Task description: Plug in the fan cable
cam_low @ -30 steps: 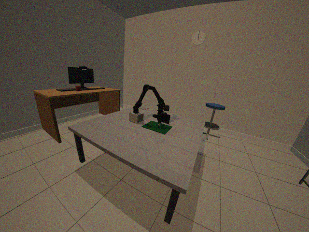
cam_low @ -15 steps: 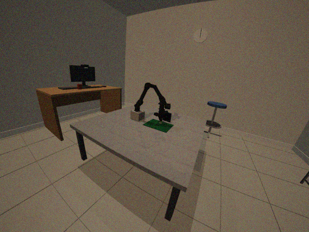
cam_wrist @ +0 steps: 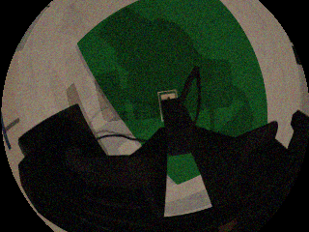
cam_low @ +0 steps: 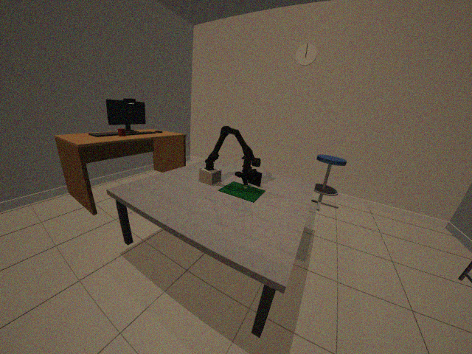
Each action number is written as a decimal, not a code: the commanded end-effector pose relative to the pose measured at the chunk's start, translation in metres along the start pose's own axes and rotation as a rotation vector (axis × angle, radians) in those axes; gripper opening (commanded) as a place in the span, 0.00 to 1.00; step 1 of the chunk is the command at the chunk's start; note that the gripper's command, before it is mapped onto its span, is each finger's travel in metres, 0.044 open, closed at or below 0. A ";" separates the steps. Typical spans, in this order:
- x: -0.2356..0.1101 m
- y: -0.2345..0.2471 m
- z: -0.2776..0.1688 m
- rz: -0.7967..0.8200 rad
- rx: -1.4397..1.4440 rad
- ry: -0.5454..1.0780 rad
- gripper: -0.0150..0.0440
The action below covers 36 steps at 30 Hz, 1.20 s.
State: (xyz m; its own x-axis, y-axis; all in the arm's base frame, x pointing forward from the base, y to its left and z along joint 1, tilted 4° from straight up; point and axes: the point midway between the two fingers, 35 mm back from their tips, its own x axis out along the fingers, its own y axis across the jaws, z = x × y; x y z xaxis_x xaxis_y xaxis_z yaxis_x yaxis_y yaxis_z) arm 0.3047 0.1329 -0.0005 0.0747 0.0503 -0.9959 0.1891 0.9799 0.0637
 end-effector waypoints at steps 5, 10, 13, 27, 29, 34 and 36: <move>0.000 -0.001 0.000 -0.003 -0.005 -0.003 0.25; 0.000 -0.001 0.000 -0.003 -0.005 -0.003 0.25; 0.000 -0.001 0.000 -0.003 -0.005 -0.003 0.25; 0.000 -0.001 0.000 -0.003 -0.005 -0.003 0.25; 0.000 0.000 0.000 0.000 0.000 0.000 0.25; 0.002 0.000 0.000 -0.002 -0.002 -0.001 0.25; 0.004 0.000 0.000 -0.002 -0.003 -0.002 0.25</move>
State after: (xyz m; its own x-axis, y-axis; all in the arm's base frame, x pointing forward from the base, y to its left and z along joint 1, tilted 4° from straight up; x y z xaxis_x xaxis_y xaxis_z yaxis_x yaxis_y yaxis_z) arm 0.3050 0.1331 -0.0016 0.0751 0.0505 -0.9959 0.1887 0.9800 0.0639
